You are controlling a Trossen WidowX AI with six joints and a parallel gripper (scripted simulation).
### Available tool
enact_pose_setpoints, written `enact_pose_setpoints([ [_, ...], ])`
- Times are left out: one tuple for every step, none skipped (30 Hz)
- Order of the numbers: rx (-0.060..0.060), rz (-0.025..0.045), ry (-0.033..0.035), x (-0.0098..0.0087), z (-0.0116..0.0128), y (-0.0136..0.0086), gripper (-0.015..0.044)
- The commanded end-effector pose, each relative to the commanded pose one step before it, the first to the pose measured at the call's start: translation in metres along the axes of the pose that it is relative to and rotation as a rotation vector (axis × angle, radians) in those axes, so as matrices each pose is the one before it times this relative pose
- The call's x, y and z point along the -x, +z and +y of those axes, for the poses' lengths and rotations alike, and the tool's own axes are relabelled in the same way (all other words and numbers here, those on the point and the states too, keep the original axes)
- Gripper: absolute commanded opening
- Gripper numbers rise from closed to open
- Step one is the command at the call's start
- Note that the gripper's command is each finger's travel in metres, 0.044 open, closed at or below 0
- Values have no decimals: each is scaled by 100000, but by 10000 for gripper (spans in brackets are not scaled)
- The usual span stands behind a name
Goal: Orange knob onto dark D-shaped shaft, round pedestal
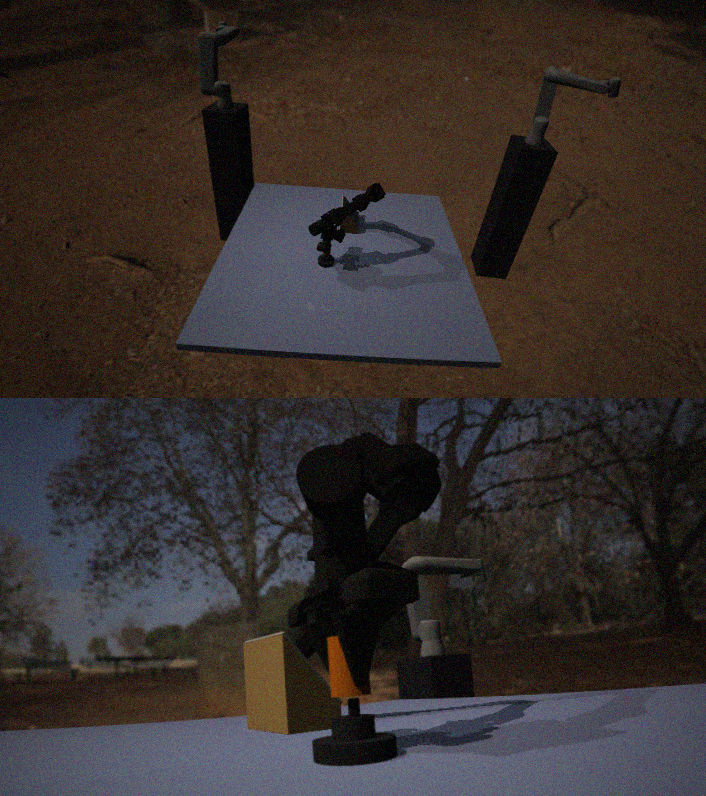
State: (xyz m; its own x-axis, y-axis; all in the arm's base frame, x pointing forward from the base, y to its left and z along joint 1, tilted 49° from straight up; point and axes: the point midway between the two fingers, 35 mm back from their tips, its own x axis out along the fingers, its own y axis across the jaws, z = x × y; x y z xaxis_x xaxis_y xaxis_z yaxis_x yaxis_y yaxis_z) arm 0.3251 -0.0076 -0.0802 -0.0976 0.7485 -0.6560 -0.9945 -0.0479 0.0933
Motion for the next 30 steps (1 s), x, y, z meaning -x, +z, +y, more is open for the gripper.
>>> enact_pose_setpoints([
  [402,458,-512,74,-189,-251,0],
  [-1,-1,1,-38,26,-12,0],
  [-1,-1,1,-25,21,-2,0],
  [-1,-1,1,-15,20,10,0],
  [0,-1,0,-9,1,8,0],
  [0,-1,0,-10,7,6,0],
  [0,-1,1,-16,11,5,0],
  [0,-1,0,-21,11,3,0],
  [0,-1,0,-22,10,2,0],
  [-1,-1,1,-18,15,4,0],
  [-1,-1,1,-12,33,10,0],
  [-2,-1,2,1,49,18,0],
  [-3,0,2,15,55,25,0],
  [-3,0,2,27,54,34,0],
  [-2,-1,2,37,36,50,0],
  [0,1,0,47,-8,29,0],
  [0,1,0,37,-7,21,0],
  [0,1,0,43,-22,19,0],
  [1,1,-1,46,-25,13,0],
  [1,1,-1,45,-23,9,0],
  [0,1,0,38,-14,5,0],
  [0,1,0,31,-8,4,0],
  [0,1,0,25,-11,4,0],
  [1,0,-1,0,-17,1,0],
  [1,0,-1,-1,-23,-4,0],
  [1,0,-1,0,-29,-9,0],
  [1,1,-1,0,-33,-14,0],
  [2,1,-1,-2,-34,-18,0],
  [2,1,-2,-6,-36,-22,0],
  [2,1,-2,-10,-35,-26,0],
])
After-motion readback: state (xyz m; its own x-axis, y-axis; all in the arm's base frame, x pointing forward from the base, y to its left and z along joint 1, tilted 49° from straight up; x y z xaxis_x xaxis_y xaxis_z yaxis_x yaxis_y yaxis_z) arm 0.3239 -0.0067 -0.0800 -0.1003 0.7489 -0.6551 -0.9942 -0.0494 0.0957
